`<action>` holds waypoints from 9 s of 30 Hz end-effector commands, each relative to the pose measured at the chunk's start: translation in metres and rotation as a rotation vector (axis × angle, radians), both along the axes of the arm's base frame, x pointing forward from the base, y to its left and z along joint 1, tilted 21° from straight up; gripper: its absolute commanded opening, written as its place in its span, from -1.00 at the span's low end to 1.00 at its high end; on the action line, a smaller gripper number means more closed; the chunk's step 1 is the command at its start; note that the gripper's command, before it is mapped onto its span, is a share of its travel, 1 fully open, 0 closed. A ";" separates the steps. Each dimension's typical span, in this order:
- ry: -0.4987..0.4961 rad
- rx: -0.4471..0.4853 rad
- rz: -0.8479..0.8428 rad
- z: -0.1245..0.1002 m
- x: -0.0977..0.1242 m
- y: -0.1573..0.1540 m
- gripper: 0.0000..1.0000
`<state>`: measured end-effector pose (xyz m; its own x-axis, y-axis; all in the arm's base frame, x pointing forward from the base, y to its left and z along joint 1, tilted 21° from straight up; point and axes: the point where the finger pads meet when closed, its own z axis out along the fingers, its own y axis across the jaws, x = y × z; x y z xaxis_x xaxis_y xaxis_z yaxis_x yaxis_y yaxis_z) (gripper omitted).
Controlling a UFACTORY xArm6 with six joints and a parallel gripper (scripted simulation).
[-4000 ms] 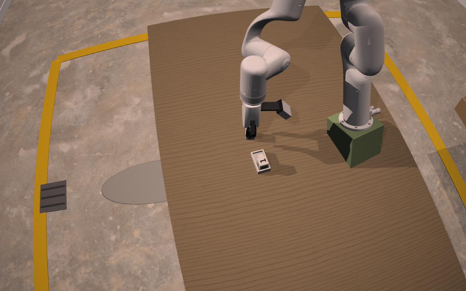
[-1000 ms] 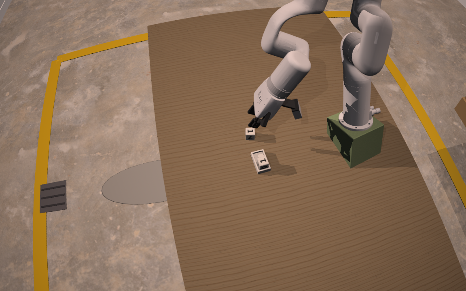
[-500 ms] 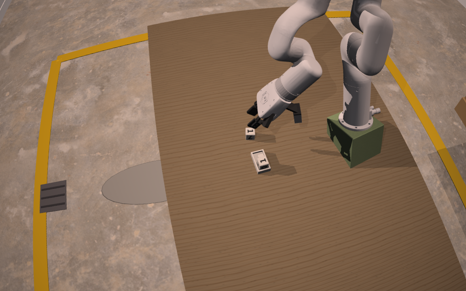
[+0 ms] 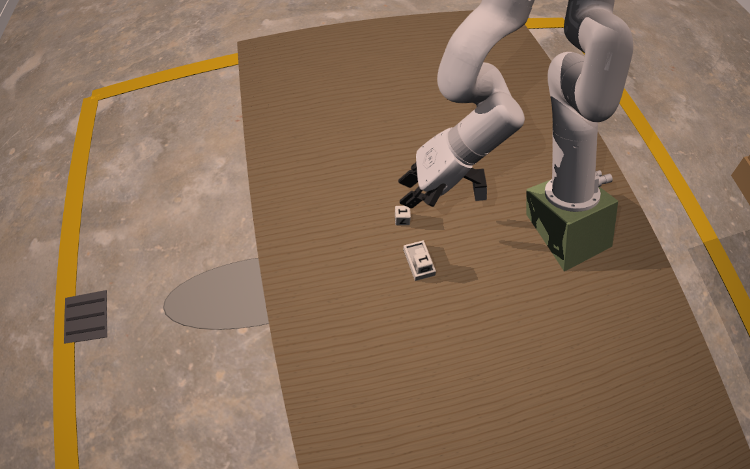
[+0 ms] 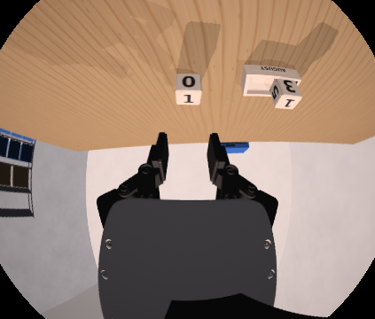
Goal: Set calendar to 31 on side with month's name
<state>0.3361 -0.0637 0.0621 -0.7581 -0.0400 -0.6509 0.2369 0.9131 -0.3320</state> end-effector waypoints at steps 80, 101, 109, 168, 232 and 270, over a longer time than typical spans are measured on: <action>-0.003 0.000 0.001 -0.065 0.005 -0.025 -0.05; -0.003 0.000 0.001 -0.065 0.005 -0.025 -0.05; -0.003 0.000 0.001 -0.065 0.005 -0.025 -0.47; -0.003 0.000 0.001 -0.004 0.001 -0.002 -0.47; 0.290 0.060 -0.121 0.006 0.010 -0.004 -0.47; 0.698 0.178 -0.257 0.006 0.014 -0.003 -0.47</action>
<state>0.3475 -0.0667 0.0671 -0.9696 0.2205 -0.1063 0.2439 0.9071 -0.3431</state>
